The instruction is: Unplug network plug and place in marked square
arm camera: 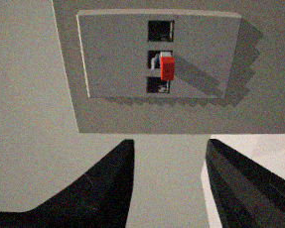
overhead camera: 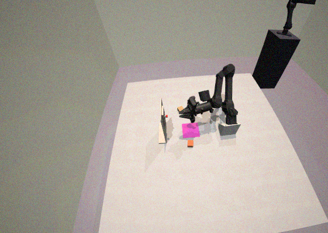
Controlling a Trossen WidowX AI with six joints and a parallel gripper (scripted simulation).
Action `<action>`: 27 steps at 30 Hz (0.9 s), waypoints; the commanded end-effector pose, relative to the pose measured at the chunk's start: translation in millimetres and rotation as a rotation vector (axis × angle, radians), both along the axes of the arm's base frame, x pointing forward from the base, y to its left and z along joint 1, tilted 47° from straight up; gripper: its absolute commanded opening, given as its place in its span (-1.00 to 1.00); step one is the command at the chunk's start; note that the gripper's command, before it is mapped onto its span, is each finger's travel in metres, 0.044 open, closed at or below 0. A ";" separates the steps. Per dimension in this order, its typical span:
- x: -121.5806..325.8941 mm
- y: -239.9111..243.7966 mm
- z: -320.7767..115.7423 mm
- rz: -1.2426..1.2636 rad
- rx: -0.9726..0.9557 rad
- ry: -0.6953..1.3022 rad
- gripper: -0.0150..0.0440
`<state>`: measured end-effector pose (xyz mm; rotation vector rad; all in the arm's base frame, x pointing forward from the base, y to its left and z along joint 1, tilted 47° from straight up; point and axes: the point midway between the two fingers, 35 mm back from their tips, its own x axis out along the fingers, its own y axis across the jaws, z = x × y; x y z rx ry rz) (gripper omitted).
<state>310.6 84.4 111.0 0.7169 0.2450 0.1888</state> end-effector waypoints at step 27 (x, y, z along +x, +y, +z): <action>53.7 4.6 1.3 0.005 0.015 -0.003 0.04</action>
